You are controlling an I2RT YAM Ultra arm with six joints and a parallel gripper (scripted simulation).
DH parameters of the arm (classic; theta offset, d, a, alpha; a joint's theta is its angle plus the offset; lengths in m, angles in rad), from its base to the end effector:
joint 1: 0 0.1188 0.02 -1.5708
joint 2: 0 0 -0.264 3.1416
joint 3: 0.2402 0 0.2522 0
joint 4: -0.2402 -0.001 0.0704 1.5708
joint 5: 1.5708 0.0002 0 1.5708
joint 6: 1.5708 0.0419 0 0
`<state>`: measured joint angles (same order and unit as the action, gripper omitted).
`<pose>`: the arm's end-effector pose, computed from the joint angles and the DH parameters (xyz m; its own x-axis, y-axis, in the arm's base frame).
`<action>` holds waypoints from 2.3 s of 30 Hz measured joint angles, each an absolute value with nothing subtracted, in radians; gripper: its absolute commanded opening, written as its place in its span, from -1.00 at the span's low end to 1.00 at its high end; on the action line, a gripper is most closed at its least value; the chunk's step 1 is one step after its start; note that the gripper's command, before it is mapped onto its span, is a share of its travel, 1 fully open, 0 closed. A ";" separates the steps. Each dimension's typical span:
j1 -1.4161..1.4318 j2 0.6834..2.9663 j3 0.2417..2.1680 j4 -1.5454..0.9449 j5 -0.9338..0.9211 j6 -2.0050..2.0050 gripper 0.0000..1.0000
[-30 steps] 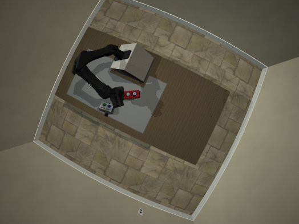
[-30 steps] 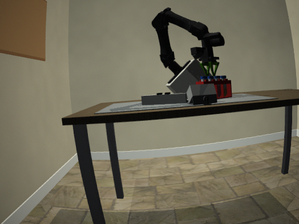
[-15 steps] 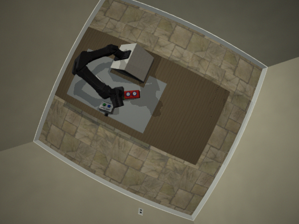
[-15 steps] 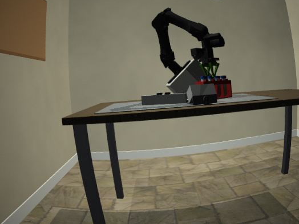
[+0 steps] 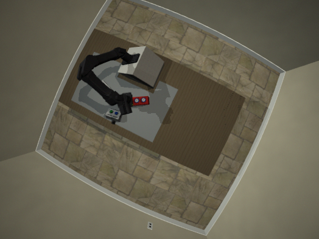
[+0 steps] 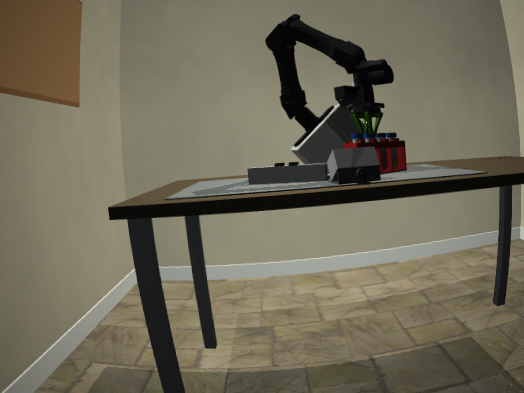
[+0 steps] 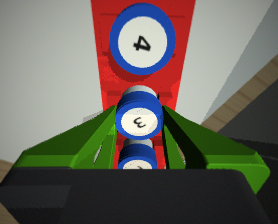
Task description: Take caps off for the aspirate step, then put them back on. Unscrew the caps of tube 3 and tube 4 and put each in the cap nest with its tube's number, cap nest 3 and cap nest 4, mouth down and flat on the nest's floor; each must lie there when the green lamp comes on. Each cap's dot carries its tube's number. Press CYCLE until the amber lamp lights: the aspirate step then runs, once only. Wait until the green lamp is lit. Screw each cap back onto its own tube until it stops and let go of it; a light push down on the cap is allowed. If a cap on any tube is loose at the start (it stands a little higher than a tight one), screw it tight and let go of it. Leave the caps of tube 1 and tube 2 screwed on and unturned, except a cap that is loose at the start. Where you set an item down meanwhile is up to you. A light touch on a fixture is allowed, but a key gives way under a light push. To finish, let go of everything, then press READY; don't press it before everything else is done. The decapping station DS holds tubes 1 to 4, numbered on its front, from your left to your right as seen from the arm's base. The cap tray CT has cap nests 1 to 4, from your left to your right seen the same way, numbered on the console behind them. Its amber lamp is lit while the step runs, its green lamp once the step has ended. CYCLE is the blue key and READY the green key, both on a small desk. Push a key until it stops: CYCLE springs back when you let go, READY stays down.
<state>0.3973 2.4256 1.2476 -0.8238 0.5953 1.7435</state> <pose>0.3077 0.1047 -0.0067 -0.3844 0.7232 -0.5737 0.9175 0.2307 -0.3240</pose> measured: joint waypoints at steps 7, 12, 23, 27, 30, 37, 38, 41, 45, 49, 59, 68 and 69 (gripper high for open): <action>0.397 2.426 1.248 -0.824 0.595 1.744 -1.00; 0.397 2.426 1.248 -0.824 0.595 1.737 -1.00; 0.397 2.426 1.248 -0.824 0.595 1.423 -1.00; 0.397 2.426 1.248 -0.825 0.595 1.245 -1.00; 0.397 2.426 1.248 -0.825 0.595 1.102 -1.00; 0.398 2.425 1.248 -0.826 0.595 0.808 -1.00; 0.398 2.425 1.248 -0.826 0.595 0.768 -1.00; 0.398 2.425 1.248 -0.826 0.596 0.638 -1.00; 0.398 2.425 1.248 -0.826 0.596 0.450 -1.00; 0.399 2.425 1.248 -0.827 0.597 0.255 -1.00; 0.399 2.424 1.248 -0.827 0.597 -0.157 -1.00; 0.400 2.424 1.249 -0.828 0.598 -0.585 -1.00; 0.400 2.424 1.249 -0.828 0.597 -0.619 -1.00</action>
